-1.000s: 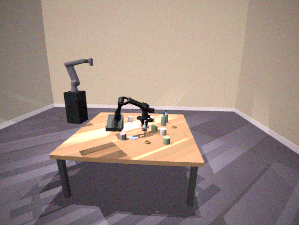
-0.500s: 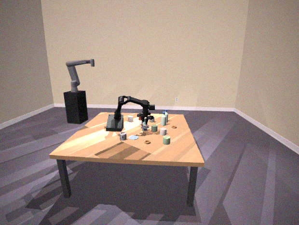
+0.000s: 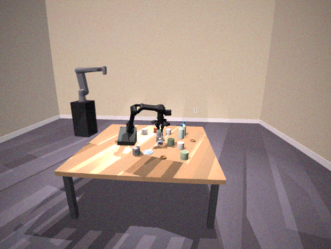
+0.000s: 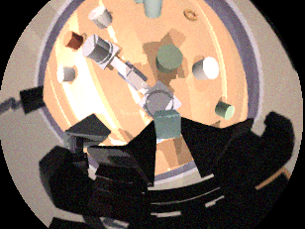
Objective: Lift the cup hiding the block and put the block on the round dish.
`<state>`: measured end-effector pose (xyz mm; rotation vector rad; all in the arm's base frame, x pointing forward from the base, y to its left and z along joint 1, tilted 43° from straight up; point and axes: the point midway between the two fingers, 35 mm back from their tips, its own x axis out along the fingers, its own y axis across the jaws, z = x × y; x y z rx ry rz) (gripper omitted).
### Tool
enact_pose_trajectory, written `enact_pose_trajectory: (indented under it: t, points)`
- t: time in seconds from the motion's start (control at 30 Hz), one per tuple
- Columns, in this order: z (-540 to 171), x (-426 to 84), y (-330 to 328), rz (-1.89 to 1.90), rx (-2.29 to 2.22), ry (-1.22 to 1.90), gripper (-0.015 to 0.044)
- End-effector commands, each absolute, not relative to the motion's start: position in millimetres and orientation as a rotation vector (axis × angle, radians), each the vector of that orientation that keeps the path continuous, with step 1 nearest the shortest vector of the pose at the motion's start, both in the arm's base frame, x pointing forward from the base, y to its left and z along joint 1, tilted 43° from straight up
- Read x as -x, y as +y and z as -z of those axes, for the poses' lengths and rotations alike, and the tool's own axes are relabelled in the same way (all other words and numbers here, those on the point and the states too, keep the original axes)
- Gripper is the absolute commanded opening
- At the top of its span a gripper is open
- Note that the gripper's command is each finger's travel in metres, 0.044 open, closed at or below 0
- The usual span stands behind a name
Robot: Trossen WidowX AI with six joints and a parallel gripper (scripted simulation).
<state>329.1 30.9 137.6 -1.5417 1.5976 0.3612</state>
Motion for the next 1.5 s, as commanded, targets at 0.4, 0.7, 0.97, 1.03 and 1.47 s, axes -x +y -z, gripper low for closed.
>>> enact_pose_trajectory:
  t: [0.4,0.7,0.97,1.03,1.47]
  points:
    - [-150,-303,-66,-0.385,1.508,1.590,0.0000]
    - [-153,-274,-117,-0.368,1.524,1.593,0.0000]
    - [-154,-252,-144,-0.347,1.544,1.603,0.0000]
    - [-152,-253,-146,-0.347,1.543,1.603,0.0000]
    - [-124,-258,-173,-0.346,1.545,1.604,0.0000]
